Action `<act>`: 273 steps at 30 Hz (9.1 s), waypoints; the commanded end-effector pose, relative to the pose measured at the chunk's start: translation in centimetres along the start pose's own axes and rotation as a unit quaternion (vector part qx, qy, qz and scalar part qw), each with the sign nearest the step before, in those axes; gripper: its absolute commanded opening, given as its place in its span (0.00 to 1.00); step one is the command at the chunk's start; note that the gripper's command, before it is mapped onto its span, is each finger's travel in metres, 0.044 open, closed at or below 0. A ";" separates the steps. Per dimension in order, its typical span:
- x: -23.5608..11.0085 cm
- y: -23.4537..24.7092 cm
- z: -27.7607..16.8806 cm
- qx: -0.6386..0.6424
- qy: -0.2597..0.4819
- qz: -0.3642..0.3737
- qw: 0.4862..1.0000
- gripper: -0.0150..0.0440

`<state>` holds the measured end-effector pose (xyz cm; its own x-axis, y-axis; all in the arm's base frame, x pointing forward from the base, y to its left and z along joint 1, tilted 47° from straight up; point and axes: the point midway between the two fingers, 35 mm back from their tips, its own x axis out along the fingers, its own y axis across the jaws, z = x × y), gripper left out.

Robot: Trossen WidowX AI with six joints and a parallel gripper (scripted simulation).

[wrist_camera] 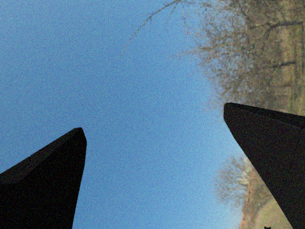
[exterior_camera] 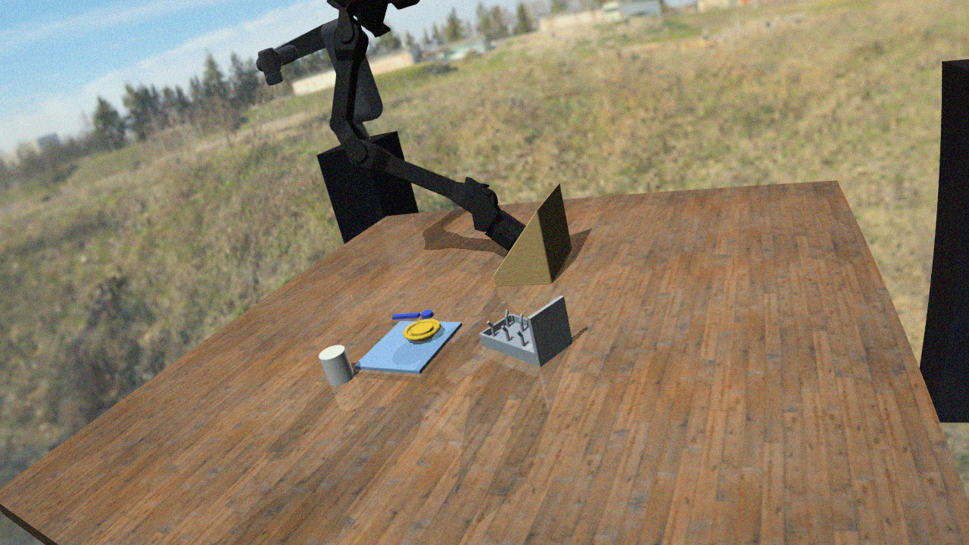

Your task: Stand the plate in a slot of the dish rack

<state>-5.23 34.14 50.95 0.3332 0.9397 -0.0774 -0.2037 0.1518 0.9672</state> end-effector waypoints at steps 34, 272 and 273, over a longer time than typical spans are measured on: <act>7.5 -26.3 19.2 -0.304 -0.160 -0.450 0.824 0.93; -13.2 -59.3 22.7 -0.188 0.376 -0.494 0.761 0.25; -13.2 -59.4 22.7 -0.198 0.376 -0.485 0.764 0.25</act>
<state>23.26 5.90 0.21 -0.1189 0.1596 -0.9800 -0.4479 0.8722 0.1964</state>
